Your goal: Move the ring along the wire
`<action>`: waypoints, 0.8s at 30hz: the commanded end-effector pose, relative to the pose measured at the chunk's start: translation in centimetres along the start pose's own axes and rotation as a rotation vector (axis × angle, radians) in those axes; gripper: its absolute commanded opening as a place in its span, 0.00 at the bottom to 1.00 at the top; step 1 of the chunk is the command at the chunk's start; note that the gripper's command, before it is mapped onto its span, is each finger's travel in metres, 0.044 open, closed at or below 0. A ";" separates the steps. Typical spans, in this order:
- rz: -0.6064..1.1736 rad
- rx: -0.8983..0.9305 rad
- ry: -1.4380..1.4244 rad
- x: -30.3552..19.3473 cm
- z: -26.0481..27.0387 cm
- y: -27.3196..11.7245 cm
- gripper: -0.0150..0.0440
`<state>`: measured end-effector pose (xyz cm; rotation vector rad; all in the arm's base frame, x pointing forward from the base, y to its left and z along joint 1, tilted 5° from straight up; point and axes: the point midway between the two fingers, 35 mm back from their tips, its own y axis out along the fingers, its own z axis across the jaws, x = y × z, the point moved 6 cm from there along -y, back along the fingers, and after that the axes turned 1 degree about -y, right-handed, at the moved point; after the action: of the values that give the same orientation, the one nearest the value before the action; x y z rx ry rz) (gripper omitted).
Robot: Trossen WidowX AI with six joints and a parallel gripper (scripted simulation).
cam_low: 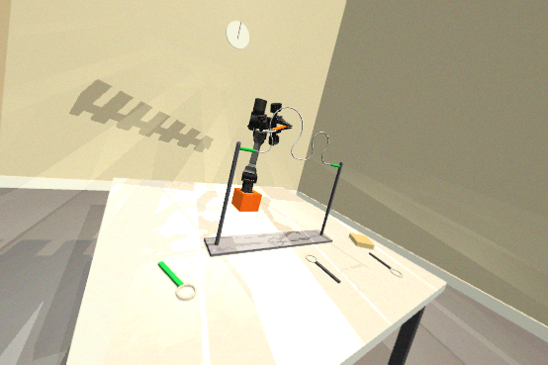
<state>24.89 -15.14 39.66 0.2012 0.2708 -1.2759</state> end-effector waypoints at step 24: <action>-0.014 -0.099 -0.178 -0.3 0.2 0.1 0.00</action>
<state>24.91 -14.93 39.66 0.0276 0.2052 -1.2783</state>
